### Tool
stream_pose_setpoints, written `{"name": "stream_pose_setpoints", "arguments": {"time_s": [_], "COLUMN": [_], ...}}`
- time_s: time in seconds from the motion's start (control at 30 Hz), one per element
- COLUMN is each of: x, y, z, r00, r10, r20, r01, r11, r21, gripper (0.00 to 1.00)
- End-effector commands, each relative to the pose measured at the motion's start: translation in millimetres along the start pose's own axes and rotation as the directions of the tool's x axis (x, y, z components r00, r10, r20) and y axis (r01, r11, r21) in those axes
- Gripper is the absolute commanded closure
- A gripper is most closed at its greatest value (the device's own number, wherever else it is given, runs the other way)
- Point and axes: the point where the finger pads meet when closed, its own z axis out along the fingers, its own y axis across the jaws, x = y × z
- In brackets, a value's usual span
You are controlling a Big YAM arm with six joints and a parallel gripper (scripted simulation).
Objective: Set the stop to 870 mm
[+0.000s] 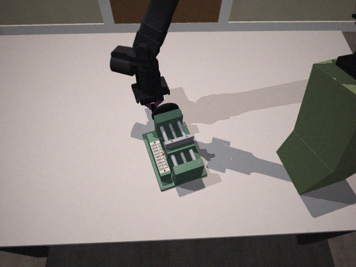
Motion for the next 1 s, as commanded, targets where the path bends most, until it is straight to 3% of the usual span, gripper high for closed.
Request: {"name": "stream_pose_setpoints", "arguments": {"time_s": [0.0, 0.43, 0.97], "x": [-7.6, -4.4, 1.6], "y": [16.4, -6.2, -3.2], "z": [8.5, 21.3, 14.3], "r00": [1.000, 1.000, 1.000], "r10": [-0.001, 0.002, 0.002], "r20": [0.016, 0.005, 0.004], "r01": [0.001, -0.002, -0.002], "r11": [0.999, 1.000, 1.000], "r21": [-0.032, -0.013, -0.012], "gripper": [0.94, 0.94, 0.94]}}
